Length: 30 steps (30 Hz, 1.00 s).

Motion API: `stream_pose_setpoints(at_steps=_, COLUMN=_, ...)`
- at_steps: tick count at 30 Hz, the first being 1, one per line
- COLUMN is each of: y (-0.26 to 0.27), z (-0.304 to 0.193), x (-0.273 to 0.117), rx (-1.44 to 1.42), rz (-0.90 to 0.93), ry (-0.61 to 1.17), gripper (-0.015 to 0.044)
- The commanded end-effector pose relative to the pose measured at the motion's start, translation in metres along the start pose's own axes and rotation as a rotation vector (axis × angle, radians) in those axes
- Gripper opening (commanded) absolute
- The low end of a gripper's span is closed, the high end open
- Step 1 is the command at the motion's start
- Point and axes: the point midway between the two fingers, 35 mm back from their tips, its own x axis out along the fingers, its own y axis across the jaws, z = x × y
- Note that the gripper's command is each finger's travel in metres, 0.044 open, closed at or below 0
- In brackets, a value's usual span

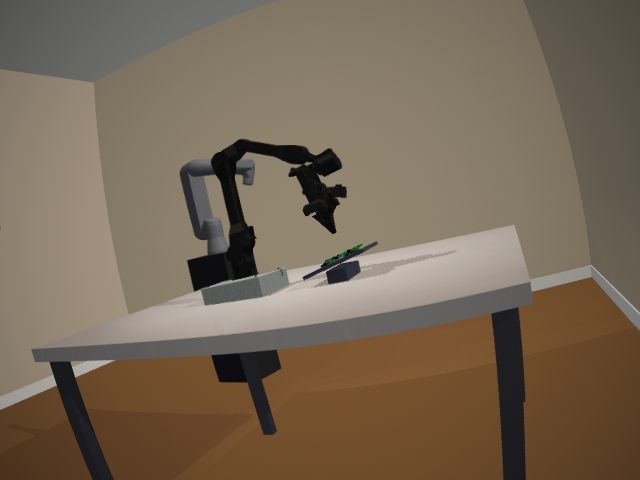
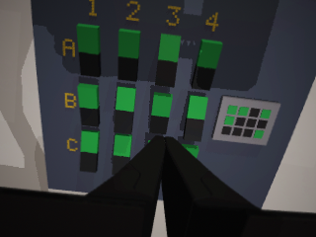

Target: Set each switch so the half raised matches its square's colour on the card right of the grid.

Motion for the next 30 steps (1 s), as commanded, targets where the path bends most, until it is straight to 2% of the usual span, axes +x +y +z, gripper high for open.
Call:
stream_pose_setpoints(at_steps=1, y=0.000, z=-0.001, x=0.022, rx=0.012, rz=-0.007, ry=0.012, gripper=0.0000)
stream_pose_setpoints(at_steps=11, y=0.000, z=-0.001, x=0.043, rx=0.012, rz=-0.007, ry=0.020, gripper=0.0000)
stream_pose_setpoints(at_steps=30, y=0.000, z=-0.001, x=0.057, rx=0.012, rz=-0.007, ry=0.020, gripper=0.0000)
